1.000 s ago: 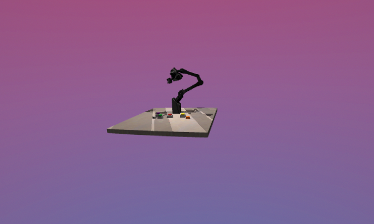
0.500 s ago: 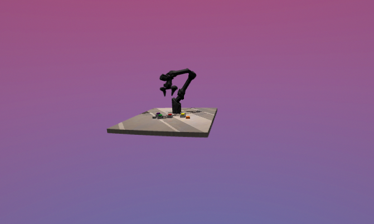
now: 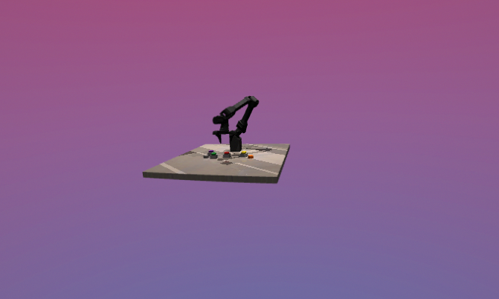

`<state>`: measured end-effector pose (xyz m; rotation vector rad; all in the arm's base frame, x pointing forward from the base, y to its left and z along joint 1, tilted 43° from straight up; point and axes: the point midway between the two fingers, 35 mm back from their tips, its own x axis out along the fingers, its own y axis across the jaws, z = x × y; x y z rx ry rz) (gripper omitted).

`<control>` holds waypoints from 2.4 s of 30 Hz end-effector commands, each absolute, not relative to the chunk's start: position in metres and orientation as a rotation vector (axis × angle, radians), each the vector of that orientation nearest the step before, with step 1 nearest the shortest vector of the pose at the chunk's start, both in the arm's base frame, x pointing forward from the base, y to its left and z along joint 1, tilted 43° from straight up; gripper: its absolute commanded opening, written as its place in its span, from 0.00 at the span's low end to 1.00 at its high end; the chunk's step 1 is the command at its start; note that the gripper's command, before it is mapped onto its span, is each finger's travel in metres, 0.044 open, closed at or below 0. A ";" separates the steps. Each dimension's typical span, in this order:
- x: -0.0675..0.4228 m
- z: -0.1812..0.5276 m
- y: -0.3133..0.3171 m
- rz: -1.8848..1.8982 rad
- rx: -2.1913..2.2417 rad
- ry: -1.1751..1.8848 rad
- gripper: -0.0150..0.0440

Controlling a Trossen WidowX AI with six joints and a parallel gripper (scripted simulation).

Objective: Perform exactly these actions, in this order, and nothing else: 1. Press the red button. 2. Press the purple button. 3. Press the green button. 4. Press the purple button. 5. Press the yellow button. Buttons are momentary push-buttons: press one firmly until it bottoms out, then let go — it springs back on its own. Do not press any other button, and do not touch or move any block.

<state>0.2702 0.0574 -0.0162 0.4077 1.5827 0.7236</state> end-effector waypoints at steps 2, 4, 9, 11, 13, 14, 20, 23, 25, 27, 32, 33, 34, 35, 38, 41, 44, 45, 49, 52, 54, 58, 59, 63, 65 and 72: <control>0.254 -0.045 0.084 0.737 0.420 1.618 0.62; 0.254 -0.045 0.084 0.737 0.420 1.618 0.53; 0.254 -0.045 0.084 0.737 0.420 1.618 0.31; 0.254 -0.045 0.084 0.737 0.420 1.618 0.29; 0.254 -0.045 0.084 0.737 0.420 1.618 0.29; 0.254 -0.045 0.084 0.737 0.420 1.618 0.29; 0.253 -0.047 0.086 0.737 0.420 1.618 0.29; 0.252 -0.050 0.089 0.737 0.420 1.618 0.29; 0.252 -0.053 0.091 0.737 0.420 1.618 0.29; 0.251 -0.055 0.093 0.737 0.420 1.618 0.29; 0.250 -0.061 0.099 0.737 0.421 1.618 0.29; 0.249 -0.062 0.100 0.737 0.421 1.618 0.29; 0.249 -0.063 0.101 0.737 0.421 1.618 0.29; 0.249 -0.064 0.102 0.737 0.421 1.618 0.29; 0.248 -0.068 0.105 0.738 0.421 1.618 0.29; 0.247 -0.069 0.106 0.738 0.422 1.618 0.29; 0.247 -0.069 0.106 0.738 0.422 1.618 0.29; 0.247 -0.069 0.106 0.738 0.422 1.618 0.29; 0.247 -0.069 0.106 0.738 0.422 1.618 0.29; 0.247 -0.069 0.106 0.738 0.422 1.618 0.29; 0.247 -0.069 0.106 0.738 0.422 1.618 0.29; 0.247 -0.069 0.106 0.738 0.422 1.618 0.29; 0.249 -0.067 0.104 0.739 0.414 1.615 0.29; 0.254 -0.045 0.084 0.737 0.420 1.618 0.29; 0.254 -0.045 0.084 0.737 0.420 1.618 0.29; 0.265 0.001 0.044 0.734 0.418 1.619 0.29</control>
